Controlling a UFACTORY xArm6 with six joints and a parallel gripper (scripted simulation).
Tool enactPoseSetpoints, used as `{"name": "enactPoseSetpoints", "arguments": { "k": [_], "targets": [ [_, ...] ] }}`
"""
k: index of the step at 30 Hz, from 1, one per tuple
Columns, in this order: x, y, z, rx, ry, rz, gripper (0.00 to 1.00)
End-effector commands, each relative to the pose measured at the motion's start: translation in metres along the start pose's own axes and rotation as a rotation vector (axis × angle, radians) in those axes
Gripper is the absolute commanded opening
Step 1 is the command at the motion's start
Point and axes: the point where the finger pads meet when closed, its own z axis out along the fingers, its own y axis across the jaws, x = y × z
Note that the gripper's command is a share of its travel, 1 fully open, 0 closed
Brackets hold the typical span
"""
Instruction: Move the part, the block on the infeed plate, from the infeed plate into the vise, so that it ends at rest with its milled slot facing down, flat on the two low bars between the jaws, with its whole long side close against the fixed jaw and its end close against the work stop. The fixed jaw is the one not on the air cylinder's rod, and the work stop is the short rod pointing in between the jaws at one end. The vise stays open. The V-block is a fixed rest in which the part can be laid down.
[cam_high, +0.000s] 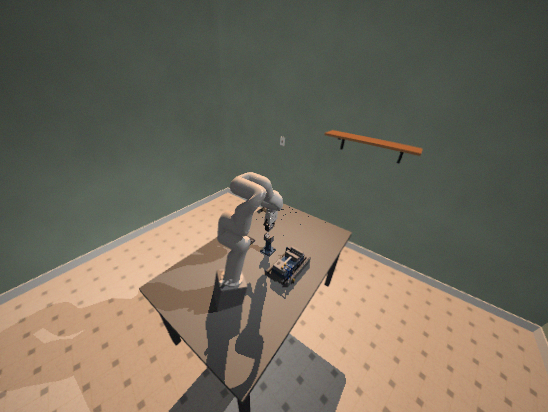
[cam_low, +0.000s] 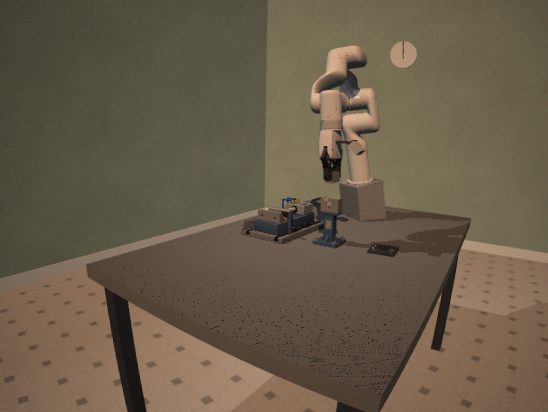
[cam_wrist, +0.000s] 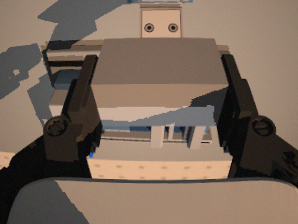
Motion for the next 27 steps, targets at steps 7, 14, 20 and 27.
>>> {"name": "enactPoseSetpoints", "arguments": {
  "k": [7, 14, 20, 27],
  "targets": [
    [-0.0002, 0.0015, -0.0014, -0.004, 0.043, 0.0, 0.0],
    [-0.0008, 0.0015, -0.0014, -0.004, 0.097, 0.0, 0.0],
    [-0.0012, 0.0014, -0.0013, -0.004, 0.132, -0.001, 0.0],
    [-0.0019, 0.0015, -0.0012, -0.004, 0.198, -0.001, 0.0]
  ]
}}
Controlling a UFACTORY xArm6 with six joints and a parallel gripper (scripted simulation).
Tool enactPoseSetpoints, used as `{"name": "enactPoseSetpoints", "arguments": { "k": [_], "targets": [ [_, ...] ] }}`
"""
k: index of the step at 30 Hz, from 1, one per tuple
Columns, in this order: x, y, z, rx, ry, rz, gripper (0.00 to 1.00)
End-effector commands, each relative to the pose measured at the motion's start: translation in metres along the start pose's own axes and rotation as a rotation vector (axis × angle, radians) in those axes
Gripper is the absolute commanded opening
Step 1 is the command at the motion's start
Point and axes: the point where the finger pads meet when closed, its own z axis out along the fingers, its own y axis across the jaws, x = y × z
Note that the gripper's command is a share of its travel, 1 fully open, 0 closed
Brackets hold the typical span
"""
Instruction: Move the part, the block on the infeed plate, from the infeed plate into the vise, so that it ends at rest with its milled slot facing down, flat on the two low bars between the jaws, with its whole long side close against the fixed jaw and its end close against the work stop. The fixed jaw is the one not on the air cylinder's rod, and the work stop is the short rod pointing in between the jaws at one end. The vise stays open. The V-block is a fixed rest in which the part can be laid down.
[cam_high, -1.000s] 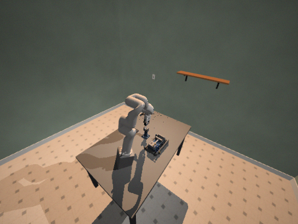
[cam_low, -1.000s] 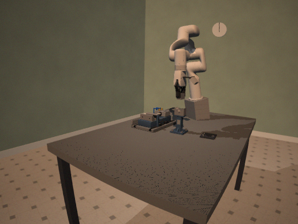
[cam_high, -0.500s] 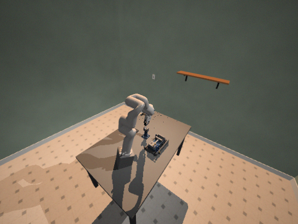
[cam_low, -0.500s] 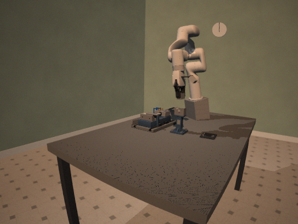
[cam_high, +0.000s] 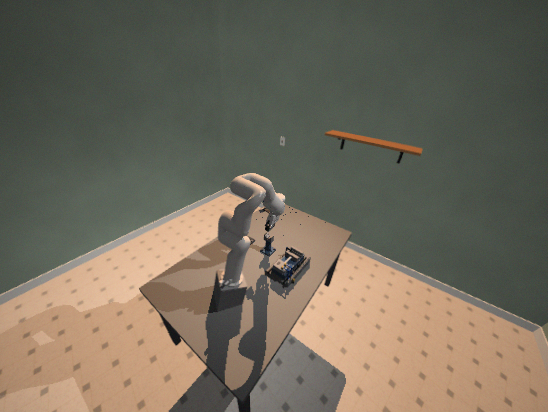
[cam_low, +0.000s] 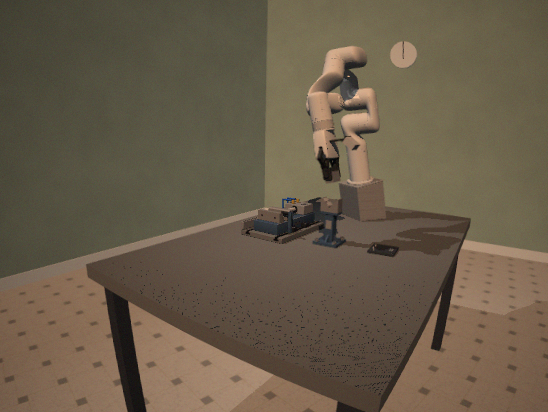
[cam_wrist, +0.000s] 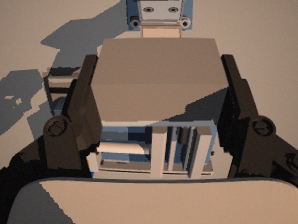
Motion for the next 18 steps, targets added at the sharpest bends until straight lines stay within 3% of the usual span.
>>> {"name": "enactPoseSetpoints", "arguments": {
  "k": [1, 18],
  "targets": [
    [0.0, 0.0014, -0.0013, -0.003, 0.032, -0.001, 0.0],
    [-0.0019, 0.0013, -0.0011, -0.003, 0.192, -0.001, 0.0]
  ]
}}
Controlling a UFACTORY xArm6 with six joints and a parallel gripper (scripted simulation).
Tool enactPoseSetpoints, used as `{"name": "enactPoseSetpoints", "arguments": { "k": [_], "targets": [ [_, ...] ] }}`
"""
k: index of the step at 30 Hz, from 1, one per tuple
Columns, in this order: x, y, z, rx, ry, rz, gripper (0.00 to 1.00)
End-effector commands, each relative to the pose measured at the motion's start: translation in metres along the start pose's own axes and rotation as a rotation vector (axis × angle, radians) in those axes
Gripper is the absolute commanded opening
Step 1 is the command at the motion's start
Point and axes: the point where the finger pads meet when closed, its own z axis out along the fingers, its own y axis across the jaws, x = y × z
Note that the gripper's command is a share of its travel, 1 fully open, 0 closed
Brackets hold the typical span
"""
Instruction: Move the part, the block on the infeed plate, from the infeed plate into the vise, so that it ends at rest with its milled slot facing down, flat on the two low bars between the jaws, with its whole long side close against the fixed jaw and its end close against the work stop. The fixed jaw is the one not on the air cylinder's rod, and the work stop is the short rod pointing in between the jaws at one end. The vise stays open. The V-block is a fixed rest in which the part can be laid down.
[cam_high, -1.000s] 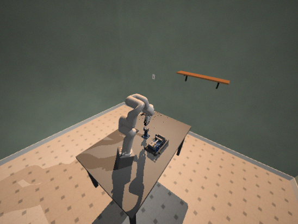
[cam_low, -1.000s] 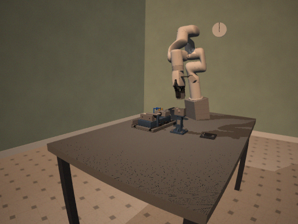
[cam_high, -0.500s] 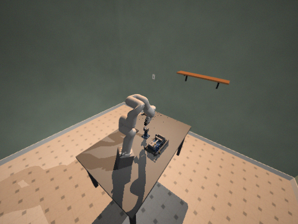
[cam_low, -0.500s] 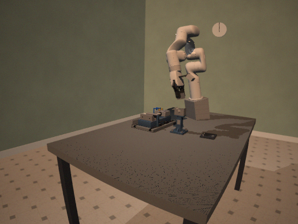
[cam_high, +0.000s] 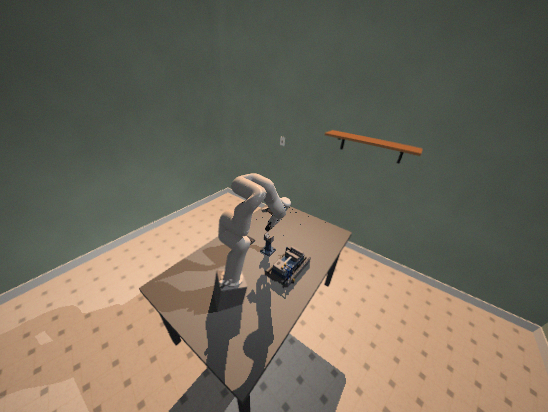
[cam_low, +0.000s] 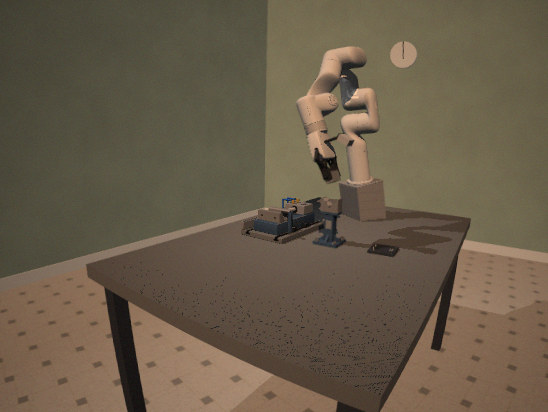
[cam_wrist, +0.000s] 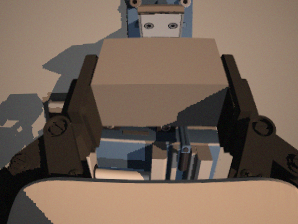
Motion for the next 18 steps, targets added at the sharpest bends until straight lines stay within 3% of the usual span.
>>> {"name": "enactPoseSetpoints", "arguments": {
  "k": [1, 18],
  "targets": [
    [0.0, 0.0013, -0.0012, -0.003, 0.036, -0.002, 0.0],
    [-0.0019, 0.0013, -0.001, -0.003, 0.203, -0.002, 0.0]
  ]
}}
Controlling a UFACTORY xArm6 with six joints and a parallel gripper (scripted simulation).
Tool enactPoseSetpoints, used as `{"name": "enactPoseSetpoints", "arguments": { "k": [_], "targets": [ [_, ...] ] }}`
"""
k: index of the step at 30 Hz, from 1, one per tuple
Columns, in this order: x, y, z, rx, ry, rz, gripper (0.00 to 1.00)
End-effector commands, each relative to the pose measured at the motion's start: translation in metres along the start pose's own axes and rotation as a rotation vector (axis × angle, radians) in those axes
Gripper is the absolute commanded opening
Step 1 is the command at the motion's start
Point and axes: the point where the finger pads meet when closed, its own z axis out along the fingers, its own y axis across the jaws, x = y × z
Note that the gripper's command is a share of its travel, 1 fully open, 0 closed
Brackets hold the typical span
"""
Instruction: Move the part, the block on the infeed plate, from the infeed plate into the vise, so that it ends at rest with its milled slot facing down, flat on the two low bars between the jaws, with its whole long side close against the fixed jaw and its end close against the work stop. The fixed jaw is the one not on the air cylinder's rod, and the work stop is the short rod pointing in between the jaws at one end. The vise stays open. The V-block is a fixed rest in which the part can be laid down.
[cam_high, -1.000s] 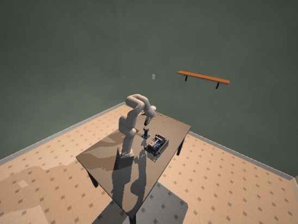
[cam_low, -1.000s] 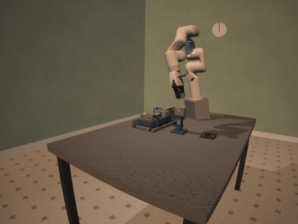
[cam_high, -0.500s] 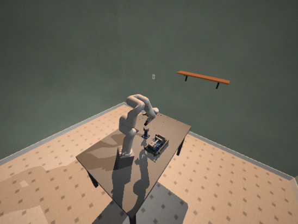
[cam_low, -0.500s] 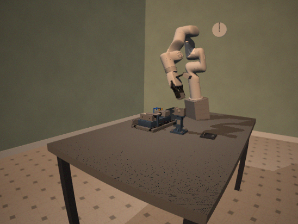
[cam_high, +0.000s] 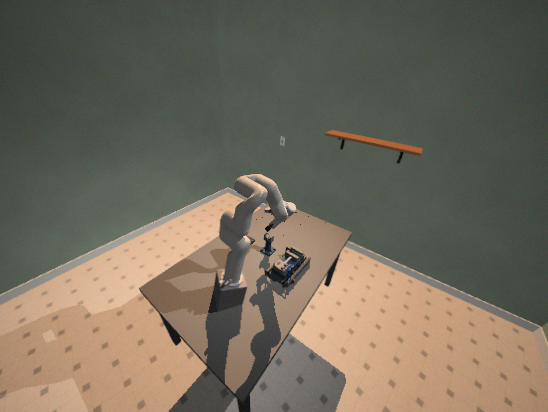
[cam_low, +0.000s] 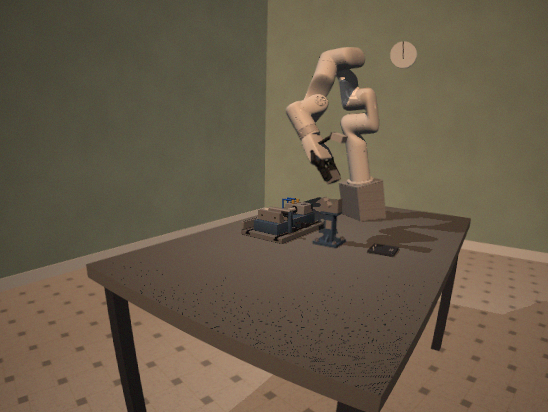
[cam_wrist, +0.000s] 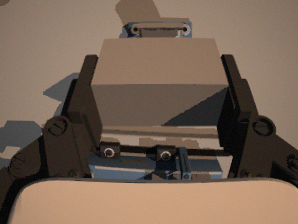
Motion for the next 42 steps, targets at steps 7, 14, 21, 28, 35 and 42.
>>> {"name": "enactPoseSetpoints", "arguments": {
  "k": [7, 14, 21, 28, 35, 42],
  "targets": [
    [-0.0003, 0.0012, -0.001, -0.003, 0.073, -0.002, 0.0],
    [-0.001, 0.0012, -0.0009, -0.002, 0.134, -0.002, 0.0],
    [-0.0015, 0.0012, -0.0009, -0.002, 0.178, -0.002, 0.0],
    [-0.0017, 0.0012, -0.0008, -0.002, 0.197, -0.002, 0.0],
    [-0.0018, 0.0013, -0.0009, -0.003, 0.209, -0.003, 0.0],
    [-0.0018, 0.0013, -0.0009, -0.003, 0.21, -0.003, 0.0]
  ]
}}
